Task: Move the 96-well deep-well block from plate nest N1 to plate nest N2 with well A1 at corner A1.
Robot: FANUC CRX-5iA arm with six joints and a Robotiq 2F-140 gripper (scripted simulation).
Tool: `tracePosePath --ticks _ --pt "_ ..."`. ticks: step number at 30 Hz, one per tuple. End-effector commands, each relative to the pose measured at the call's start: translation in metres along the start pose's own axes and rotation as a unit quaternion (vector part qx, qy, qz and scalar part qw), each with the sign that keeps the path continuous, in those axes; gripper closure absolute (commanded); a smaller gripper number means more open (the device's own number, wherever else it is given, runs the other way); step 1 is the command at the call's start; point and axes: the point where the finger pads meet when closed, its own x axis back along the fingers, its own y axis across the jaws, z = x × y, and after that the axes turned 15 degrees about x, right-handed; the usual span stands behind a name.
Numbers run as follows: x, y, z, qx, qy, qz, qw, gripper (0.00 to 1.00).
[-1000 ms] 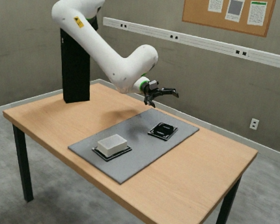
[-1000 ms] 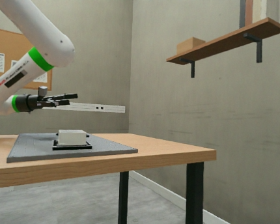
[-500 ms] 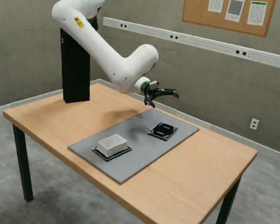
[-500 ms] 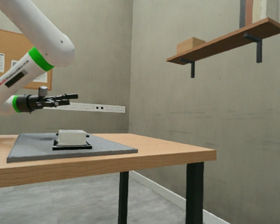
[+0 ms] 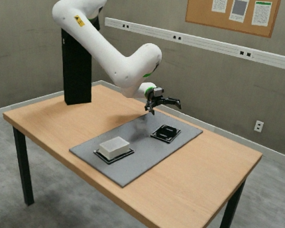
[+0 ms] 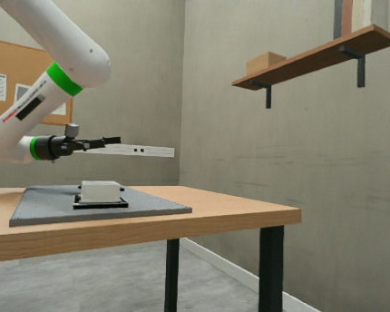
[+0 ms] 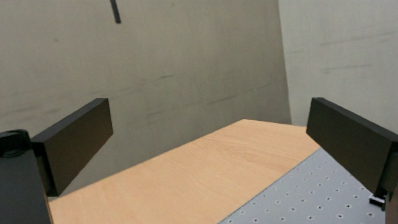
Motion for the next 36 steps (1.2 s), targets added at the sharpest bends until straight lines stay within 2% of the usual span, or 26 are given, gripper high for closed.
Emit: tracePosePath --ticks 1,4,9,13,21,26,32,36 --pt "-0.013 0.009 -0.008 0.021 -0.003 -0.012 1.000 0.00" --pt "-0.024 0.018 -0.014 0.064 -0.010 -0.036 0.997 0.00" --pt "-0.036 0.028 -0.021 0.064 -0.010 -0.036 0.997 0.00" --pt "-0.049 0.042 -0.028 0.120 -0.022 -0.070 0.990 0.00" --pt "-0.065 0.059 -0.037 0.132 -0.024 -0.077 0.988 0.00" --pt "-0.080 0.078 -0.044 0.196 -0.042 -0.119 0.972 0.00" --pt "-0.091 0.093 -0.050 0.196 -0.042 -0.119 0.972 0.00" --pt "-0.102 0.109 -0.054 0.247 -0.061 -0.154 0.955 0.00"
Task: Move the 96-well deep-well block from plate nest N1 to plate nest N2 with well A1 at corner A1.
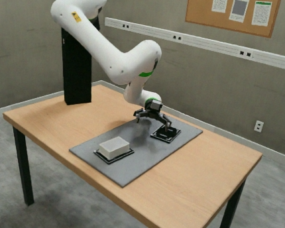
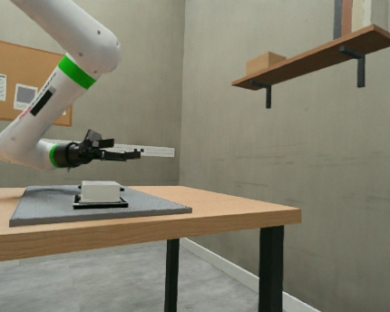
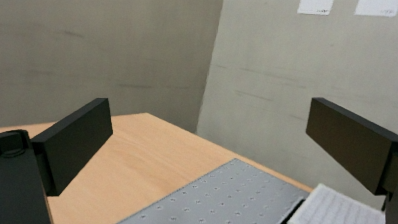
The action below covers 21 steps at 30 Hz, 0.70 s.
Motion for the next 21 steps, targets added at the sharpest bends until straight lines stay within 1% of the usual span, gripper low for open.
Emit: tracePosePath --ticks 1,5,6,11,13,17,21 --pt "-0.016 0.010 -0.009 0.049 -0.018 -0.033 0.998 0.00" --pt "-0.030 0.020 -0.018 0.049 -0.018 -0.033 0.998 0.00" --pt "-0.030 0.020 -0.018 0.049 -0.018 -0.033 0.998 0.00" --pt "-0.047 0.035 -0.029 0.109 -0.045 -0.074 0.990 0.00" --pt "-0.047 0.035 -0.029 0.109 -0.045 -0.074 0.990 0.00" --pt "-0.060 0.046 -0.037 0.109 -0.045 -0.074 0.990 0.00" --pt "-0.072 0.060 -0.045 0.158 -0.073 -0.108 0.979 0.00"
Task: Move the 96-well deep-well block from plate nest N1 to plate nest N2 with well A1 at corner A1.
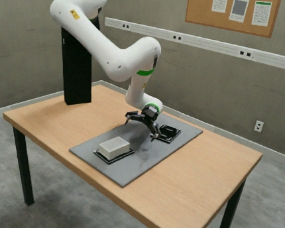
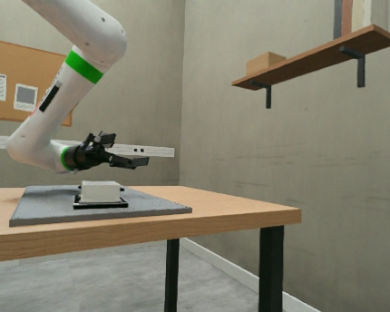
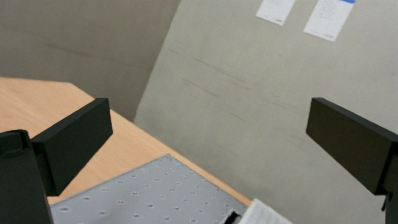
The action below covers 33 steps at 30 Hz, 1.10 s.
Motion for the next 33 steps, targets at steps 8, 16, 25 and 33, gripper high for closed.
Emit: tracePosePath --ticks 8,16,25,33 --pt "-0.035 0.021 -0.021 0.056 -0.033 -0.039 0.997 0.00" --pt "-0.058 0.041 -0.038 0.098 -0.061 -0.069 0.991 0.00" --pt "-0.078 0.061 -0.054 0.148 -0.101 -0.104 0.978 0.00" --pt "-0.096 0.086 -0.070 0.194 -0.144 -0.136 0.961 0.00"
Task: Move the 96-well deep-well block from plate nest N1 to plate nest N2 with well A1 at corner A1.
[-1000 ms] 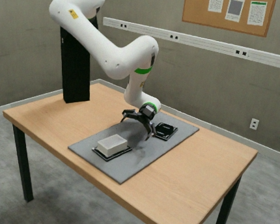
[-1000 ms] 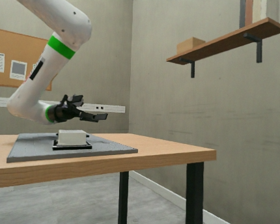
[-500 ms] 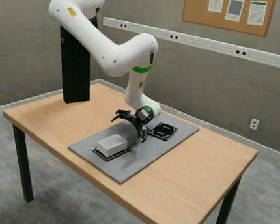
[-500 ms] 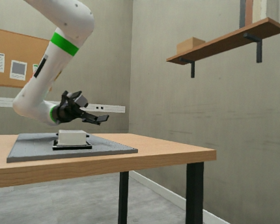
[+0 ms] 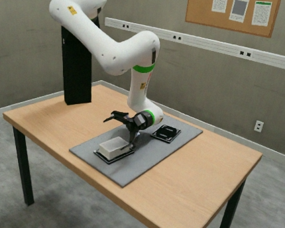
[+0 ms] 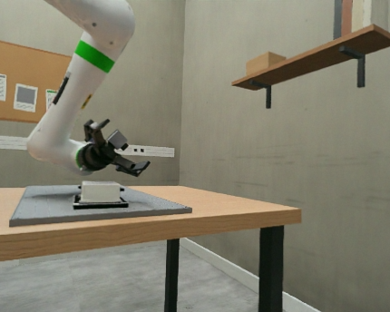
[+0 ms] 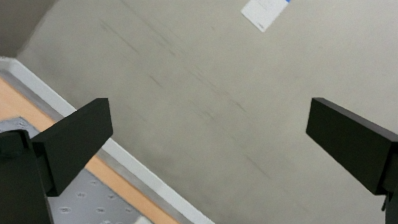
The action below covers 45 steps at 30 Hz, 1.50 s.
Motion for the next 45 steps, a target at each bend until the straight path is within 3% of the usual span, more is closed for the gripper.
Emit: tracePosePath --ticks 1,4,8,14,18,23,29,33,37,41,45 --pt "-0.019 0.009 -0.011 0.030 -0.028 -0.021 0.999 0.00" --pt "-0.027 0.013 -0.017 0.030 -0.028 -0.021 0.999 0.00" --pt "-0.041 0.023 -0.028 0.072 -0.072 -0.047 0.994 0.00" --pt "-0.053 0.031 -0.038 0.075 -0.075 -0.049 0.993 0.00" --pt "-0.065 0.042 -0.050 0.115 -0.123 -0.071 0.983 0.00" --pt "-0.075 0.051 -0.060 0.117 -0.126 -0.072 0.982 0.00" --pt "-0.085 0.063 -0.073 0.153 -0.177 -0.091 0.968 0.00" --pt "-0.092 0.072 -0.082 0.154 -0.179 -0.092 0.967 0.00" --pt "-0.100 0.086 -0.095 0.186 -0.232 -0.107 0.949 0.00" --pt "-0.105 0.094 -0.104 0.187 -0.233 -0.107 0.948 0.00" --pt "-0.107 0.101 -0.111 0.201 -0.261 -0.112 0.938 0.00"
